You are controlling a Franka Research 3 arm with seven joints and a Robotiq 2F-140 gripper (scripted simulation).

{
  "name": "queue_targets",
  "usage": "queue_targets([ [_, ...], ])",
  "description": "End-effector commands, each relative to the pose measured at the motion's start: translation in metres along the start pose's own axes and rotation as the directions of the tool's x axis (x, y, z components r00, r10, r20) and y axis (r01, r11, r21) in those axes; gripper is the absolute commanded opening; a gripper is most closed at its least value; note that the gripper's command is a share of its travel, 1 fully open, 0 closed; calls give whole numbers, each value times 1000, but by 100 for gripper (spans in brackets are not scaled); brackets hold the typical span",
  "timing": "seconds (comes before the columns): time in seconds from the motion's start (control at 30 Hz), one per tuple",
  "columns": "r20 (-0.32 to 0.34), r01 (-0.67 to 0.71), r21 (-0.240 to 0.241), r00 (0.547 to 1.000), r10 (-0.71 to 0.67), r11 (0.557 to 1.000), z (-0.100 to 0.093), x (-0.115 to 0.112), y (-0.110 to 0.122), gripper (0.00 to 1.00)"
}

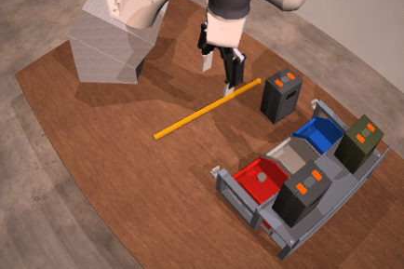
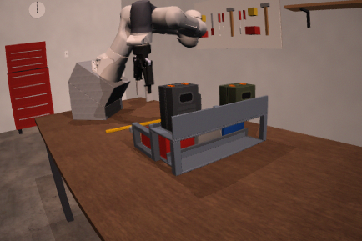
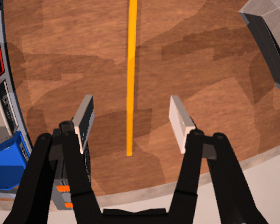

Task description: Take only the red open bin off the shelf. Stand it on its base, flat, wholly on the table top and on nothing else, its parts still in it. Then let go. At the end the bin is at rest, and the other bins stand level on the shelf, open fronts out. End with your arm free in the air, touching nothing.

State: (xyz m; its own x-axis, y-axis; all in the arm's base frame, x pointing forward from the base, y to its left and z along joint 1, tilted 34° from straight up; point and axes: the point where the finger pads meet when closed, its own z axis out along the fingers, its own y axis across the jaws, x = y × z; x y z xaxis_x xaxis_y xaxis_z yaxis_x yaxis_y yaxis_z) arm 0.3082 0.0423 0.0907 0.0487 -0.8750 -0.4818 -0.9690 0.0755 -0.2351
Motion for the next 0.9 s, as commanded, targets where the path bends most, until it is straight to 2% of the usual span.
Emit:
queue_targets([
  [0.0,-67,8,159,998,3,987,-4,10,-25,57],
  [0.37,-67,8,159,998,3,987,-4,10,-25,57],
  [0.4,-35,8,89,999,-5,996,-5,11,-32,57],
  [0.53,-67,8,159,998,3,987,-12,23,-70,57],
  [0.87,-67,8,159,998,3,987,-12,23,-70,57],
])
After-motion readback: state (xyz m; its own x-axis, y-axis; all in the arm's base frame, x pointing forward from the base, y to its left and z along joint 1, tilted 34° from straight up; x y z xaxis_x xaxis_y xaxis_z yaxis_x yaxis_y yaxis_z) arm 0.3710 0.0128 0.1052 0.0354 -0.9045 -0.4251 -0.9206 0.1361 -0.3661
